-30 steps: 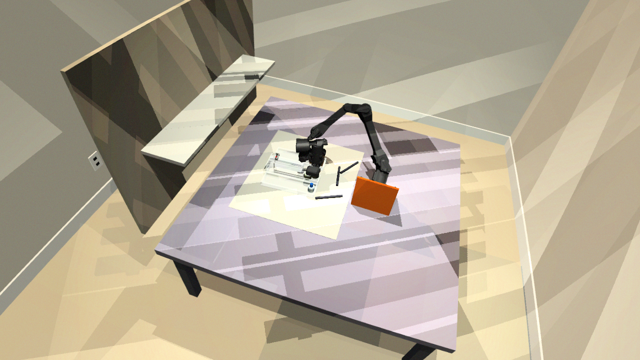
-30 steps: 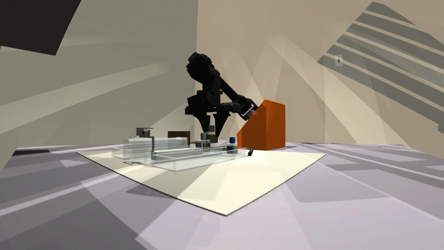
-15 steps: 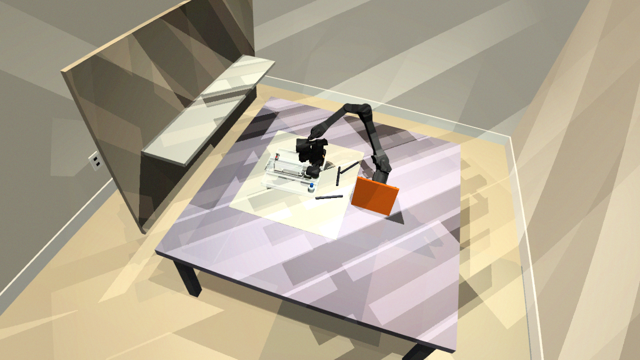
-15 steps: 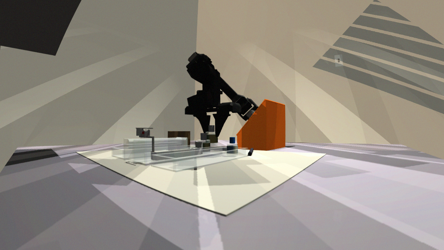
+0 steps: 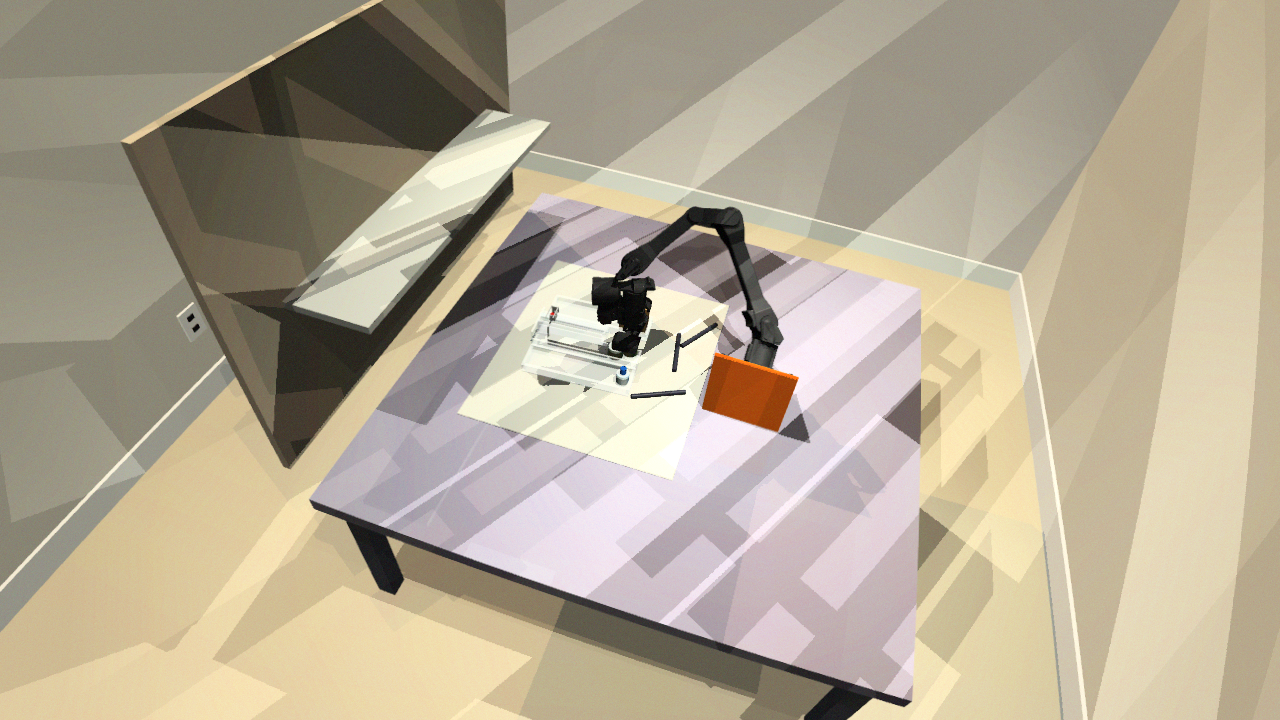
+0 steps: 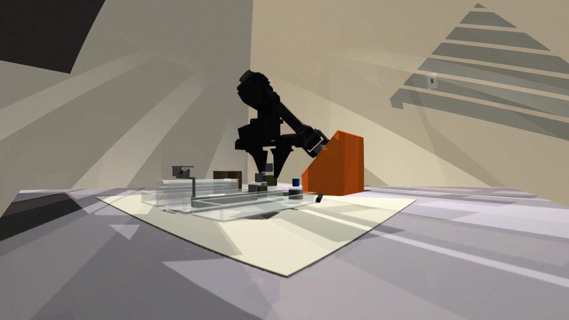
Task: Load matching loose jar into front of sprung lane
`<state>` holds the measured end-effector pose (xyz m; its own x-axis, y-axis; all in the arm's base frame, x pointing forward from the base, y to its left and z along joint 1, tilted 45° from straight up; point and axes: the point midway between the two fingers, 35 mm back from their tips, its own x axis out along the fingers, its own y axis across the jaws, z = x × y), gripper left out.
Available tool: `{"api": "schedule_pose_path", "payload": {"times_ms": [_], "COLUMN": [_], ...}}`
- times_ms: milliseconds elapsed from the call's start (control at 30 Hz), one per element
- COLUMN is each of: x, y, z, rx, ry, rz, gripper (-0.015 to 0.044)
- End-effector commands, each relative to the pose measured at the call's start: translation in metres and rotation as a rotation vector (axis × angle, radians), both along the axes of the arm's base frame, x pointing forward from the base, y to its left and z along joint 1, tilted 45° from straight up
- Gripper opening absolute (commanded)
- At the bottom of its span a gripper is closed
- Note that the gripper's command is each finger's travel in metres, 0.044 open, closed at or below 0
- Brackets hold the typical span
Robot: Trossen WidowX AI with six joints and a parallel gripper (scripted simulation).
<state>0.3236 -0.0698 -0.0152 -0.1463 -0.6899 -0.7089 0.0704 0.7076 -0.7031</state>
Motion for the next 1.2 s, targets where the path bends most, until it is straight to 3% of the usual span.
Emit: {"api": "schedule_pose_path", "payload": {"times_ms": [0, 1167], "x": [0.0067, 0.0069], "y": [0.0007, -0.0058], "z": [0.0021, -0.0041], "rx": [-0.004, -0.004], "ry": [-0.018, -0.018], "rz": [0.009, 0.009], "gripper": [0.0, 0.0]}}
